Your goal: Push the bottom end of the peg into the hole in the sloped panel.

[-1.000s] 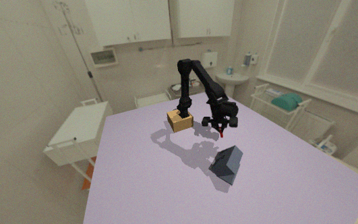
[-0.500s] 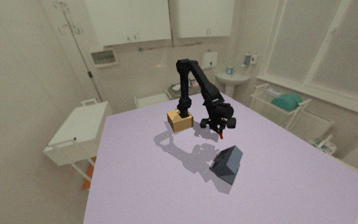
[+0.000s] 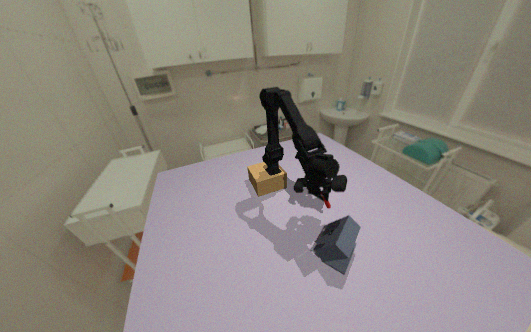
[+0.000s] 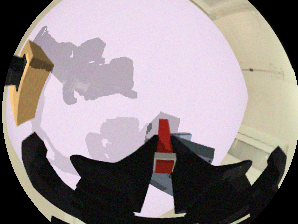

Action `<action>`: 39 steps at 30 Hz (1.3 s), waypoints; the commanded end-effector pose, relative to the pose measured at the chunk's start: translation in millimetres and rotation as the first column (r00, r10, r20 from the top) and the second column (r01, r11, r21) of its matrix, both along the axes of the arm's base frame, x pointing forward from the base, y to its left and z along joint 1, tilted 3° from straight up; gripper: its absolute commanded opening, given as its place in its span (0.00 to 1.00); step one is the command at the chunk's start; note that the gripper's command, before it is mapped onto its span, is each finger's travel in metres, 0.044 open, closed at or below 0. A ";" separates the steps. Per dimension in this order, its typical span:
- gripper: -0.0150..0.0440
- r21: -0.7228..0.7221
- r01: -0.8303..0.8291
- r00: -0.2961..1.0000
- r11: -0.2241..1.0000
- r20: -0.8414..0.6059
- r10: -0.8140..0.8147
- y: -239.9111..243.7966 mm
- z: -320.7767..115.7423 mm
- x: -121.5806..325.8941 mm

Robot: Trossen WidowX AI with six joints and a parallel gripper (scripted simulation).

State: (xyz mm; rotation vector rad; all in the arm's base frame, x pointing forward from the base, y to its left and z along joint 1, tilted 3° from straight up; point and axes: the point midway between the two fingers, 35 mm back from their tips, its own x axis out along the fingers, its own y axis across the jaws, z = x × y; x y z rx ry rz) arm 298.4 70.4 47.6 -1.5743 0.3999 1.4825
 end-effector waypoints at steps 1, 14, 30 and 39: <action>0.25 0.019 0.006 1.000 1.000 0.022 -0.006 -4.1 0.7 0.2; 0.25 0.062 0.035 0.997 0.997 0.072 -0.040 -16.8 2.0 3.5; 0.25 0.109 0.066 0.987 0.992 0.136 -0.081 -32.7 4.1 6.3; 0.25 0.133 0.081 0.979 0.988 0.174 -0.104 -41.8 5.7 7.2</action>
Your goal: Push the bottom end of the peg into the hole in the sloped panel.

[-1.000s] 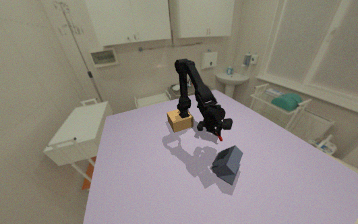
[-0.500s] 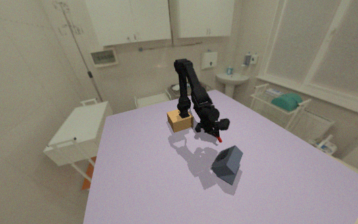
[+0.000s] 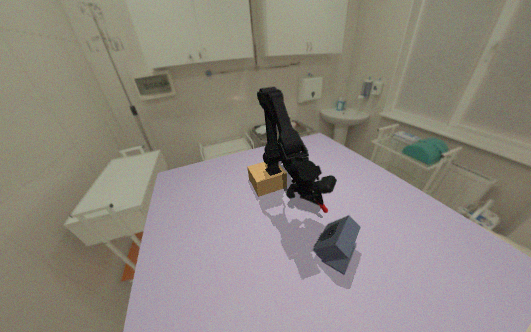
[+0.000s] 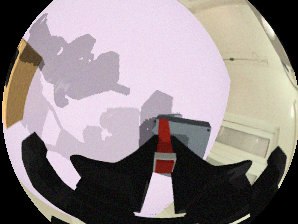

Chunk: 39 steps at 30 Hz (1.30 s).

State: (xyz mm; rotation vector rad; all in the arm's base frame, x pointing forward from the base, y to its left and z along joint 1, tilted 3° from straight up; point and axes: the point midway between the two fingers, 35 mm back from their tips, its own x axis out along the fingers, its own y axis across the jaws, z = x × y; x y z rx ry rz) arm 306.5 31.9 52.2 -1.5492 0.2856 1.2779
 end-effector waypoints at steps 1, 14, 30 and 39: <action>0.25 0.012 0.004 1.000 1.000 0.027 -0.005 -4.2 1.3 -0.8; 0.25 0.039 0.030 0.996 0.999 0.086 -0.034 -17.4 3.9 -0.5; 0.25 0.067 0.059 0.985 0.996 0.161 -0.069 -33.5 7.5 -1.7; 0.25 0.080 0.073 0.975 0.994 0.203 -0.088 -42.4 9.8 -3.1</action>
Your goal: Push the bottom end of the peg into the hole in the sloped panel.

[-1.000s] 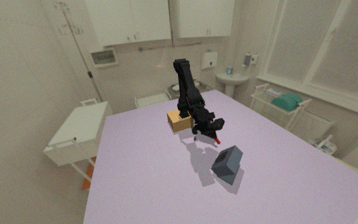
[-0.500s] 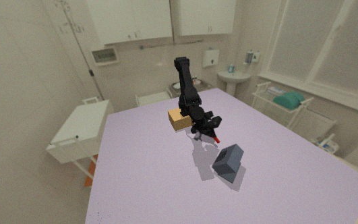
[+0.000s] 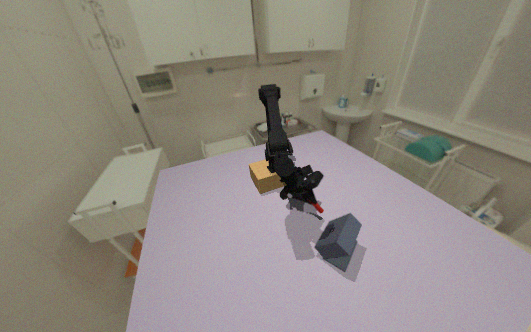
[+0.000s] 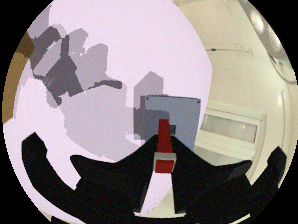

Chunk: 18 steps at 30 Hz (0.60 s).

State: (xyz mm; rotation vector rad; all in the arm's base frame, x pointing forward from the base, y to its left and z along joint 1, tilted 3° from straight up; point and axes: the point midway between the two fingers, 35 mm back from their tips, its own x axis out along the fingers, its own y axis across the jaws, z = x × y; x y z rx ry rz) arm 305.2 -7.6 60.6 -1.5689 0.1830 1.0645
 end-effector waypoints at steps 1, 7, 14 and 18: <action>0.25 0.004 0.003 1.000 1.000 0.029 -0.003 -3.9 1.7 -2.0; 0.25 0.009 0.015 0.998 1.000 0.059 -0.015 -9.8 3.3 -3.3; 0.25 0.014 0.027 0.995 1.000 0.094 -0.029 -16.5 5.2 -5.1; 0.25 0.016 0.035 0.993 0.999 0.114 -0.036 -20.3 6.3 -6.3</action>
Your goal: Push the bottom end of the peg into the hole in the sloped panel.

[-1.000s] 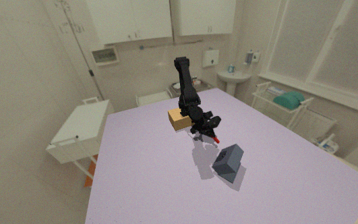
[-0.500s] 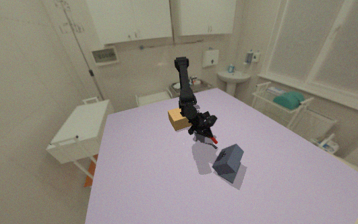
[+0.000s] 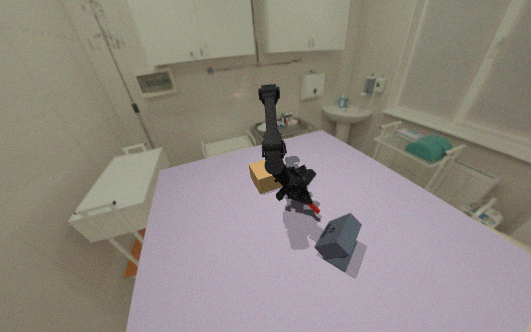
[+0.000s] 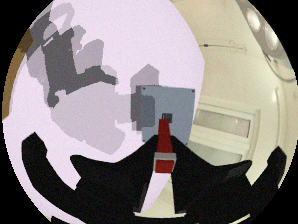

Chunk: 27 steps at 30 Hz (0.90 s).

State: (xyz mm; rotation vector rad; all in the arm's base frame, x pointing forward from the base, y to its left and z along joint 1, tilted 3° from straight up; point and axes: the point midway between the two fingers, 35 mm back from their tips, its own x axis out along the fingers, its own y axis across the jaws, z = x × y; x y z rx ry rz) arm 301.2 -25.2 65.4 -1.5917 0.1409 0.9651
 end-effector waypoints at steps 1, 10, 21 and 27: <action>0.25 0.000 0.001 1.000 1.000 0.025 -0.001 -2.7 1.4 -2.1; 0.25 -0.001 0.006 0.999 1.000 0.038 -0.006 -2.1 -3.0 4.9; 0.25 -0.002 0.013 0.998 1.000 0.058 -0.013 -0.5 -9.9 15.0; 0.25 -0.001 0.017 0.997 1.000 0.070 -0.017 0.7 -13.6 20.1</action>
